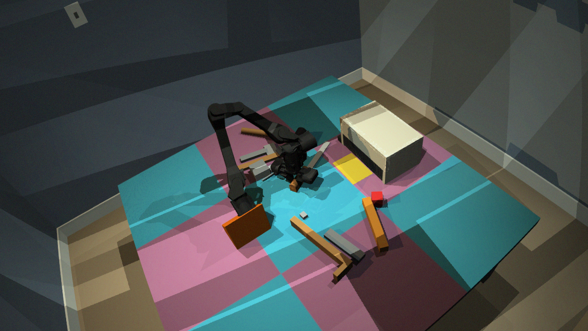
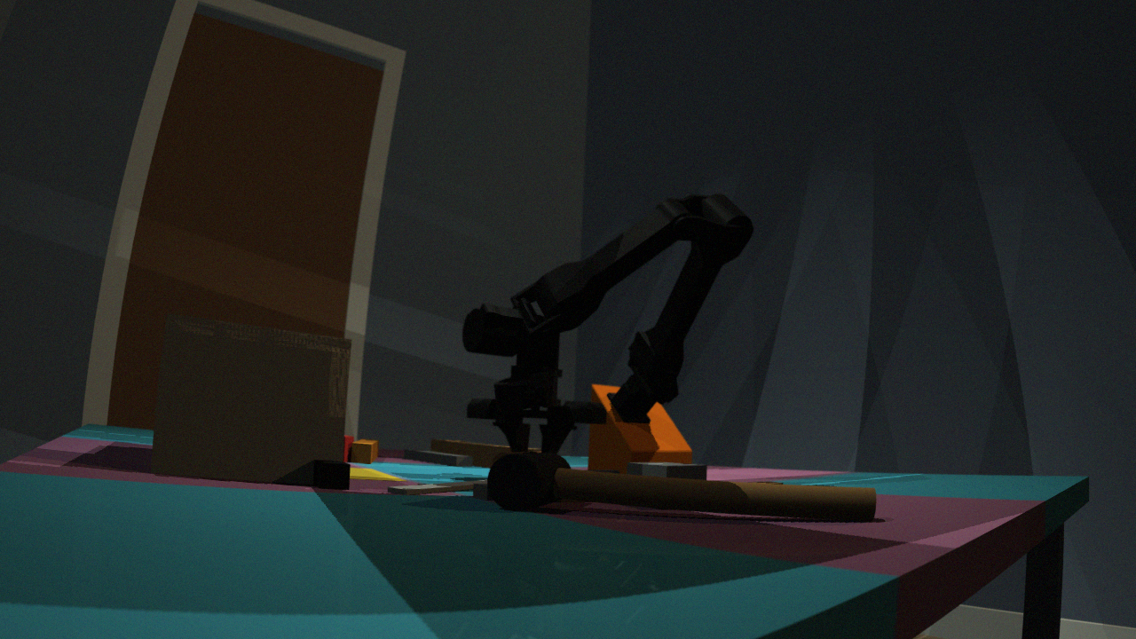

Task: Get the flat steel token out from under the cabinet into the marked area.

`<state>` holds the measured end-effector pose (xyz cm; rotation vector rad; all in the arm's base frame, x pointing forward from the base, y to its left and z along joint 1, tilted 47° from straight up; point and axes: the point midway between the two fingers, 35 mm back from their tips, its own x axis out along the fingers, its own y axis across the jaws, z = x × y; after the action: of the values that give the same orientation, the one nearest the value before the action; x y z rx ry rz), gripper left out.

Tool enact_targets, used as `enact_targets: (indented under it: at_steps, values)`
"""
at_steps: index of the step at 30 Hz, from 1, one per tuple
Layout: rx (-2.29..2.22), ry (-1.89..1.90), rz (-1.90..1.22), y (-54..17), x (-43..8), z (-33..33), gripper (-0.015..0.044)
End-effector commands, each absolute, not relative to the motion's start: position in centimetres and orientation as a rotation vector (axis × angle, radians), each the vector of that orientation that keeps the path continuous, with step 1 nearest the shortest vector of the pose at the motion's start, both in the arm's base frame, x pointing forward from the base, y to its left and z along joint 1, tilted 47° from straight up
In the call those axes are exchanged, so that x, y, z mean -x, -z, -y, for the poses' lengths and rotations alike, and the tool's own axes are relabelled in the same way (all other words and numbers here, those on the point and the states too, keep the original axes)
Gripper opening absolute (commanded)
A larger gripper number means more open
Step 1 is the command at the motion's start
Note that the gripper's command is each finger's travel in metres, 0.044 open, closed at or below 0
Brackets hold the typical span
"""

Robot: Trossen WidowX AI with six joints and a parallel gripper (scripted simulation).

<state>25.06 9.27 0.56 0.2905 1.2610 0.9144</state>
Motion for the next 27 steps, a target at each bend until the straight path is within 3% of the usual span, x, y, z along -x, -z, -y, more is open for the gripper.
enact_targets:
  at_steps: [1, 27]
  values:
    - [-0.289, -0.914, -1.253, -1.1, -25.1, -9.6, 0.0000]
    - [-0.290, -0.916, -1.252, -3.3, -24.8, -11.6, 0.0000]
